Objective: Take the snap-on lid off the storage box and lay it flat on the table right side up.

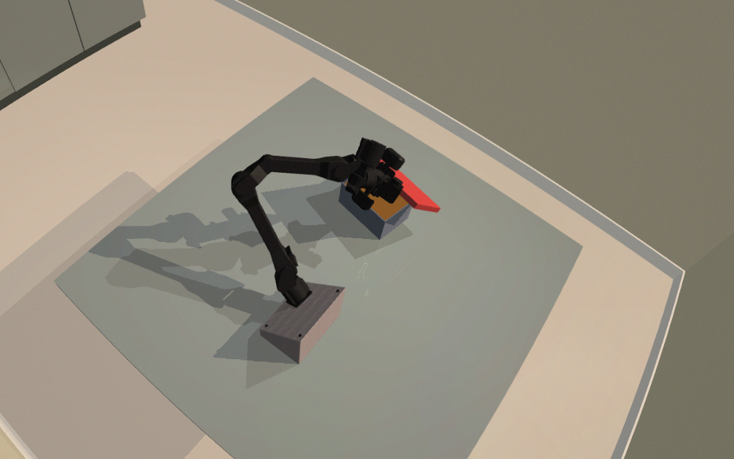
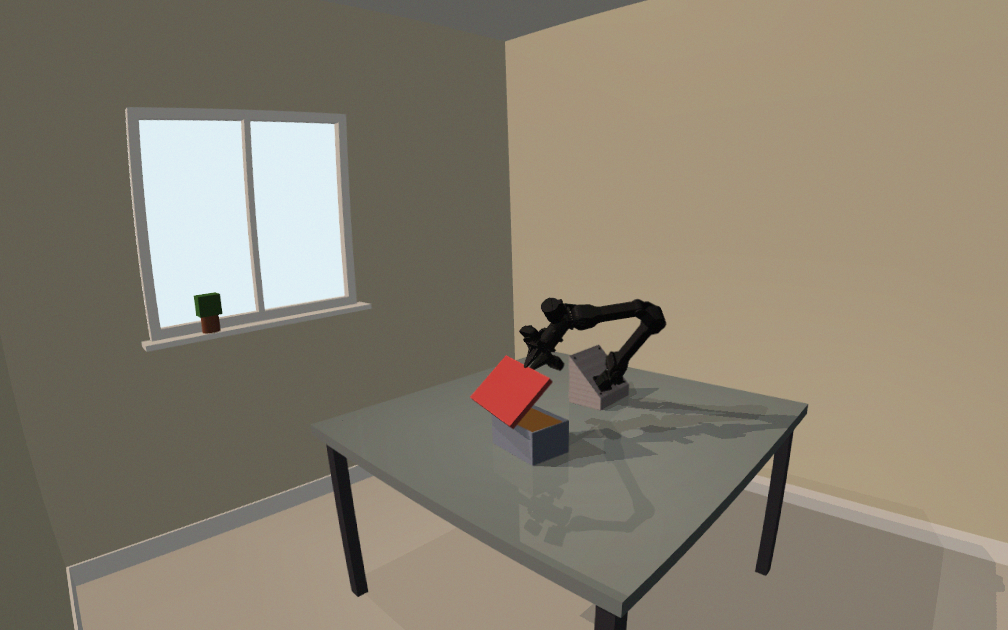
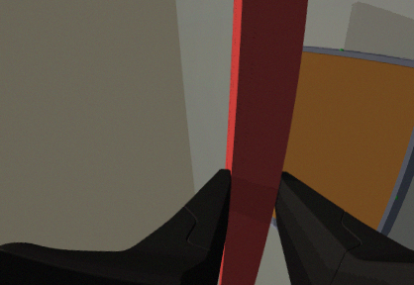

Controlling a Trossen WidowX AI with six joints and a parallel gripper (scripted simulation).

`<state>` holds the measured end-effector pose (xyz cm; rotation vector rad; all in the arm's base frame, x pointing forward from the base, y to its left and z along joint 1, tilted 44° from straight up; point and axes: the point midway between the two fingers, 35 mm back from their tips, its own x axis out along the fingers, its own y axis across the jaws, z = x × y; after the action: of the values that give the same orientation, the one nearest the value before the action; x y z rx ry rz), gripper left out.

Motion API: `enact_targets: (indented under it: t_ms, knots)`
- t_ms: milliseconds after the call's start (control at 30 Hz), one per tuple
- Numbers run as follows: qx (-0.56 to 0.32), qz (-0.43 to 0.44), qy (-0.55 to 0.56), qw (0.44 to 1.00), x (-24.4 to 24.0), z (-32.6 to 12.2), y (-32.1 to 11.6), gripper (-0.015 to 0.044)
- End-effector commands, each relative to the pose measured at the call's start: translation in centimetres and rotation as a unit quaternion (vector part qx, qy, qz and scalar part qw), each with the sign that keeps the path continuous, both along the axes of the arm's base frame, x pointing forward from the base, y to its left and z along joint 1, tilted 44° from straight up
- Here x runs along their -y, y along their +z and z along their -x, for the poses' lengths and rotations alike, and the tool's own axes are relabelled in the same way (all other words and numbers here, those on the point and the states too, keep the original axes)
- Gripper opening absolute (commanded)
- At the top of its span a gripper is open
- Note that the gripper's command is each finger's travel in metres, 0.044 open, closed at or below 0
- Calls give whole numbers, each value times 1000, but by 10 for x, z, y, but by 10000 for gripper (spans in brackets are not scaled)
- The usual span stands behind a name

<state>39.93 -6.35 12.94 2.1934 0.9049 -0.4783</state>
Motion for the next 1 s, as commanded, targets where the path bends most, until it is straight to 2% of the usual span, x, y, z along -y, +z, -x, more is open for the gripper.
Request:
enact_targets:
  t_ms: [0, 967]
  knots:
    - [4, 2, 0, 1000, 8, 1, -4, 0]
    - [4, 4, 0, 1000, 50, 11, -43, 0]
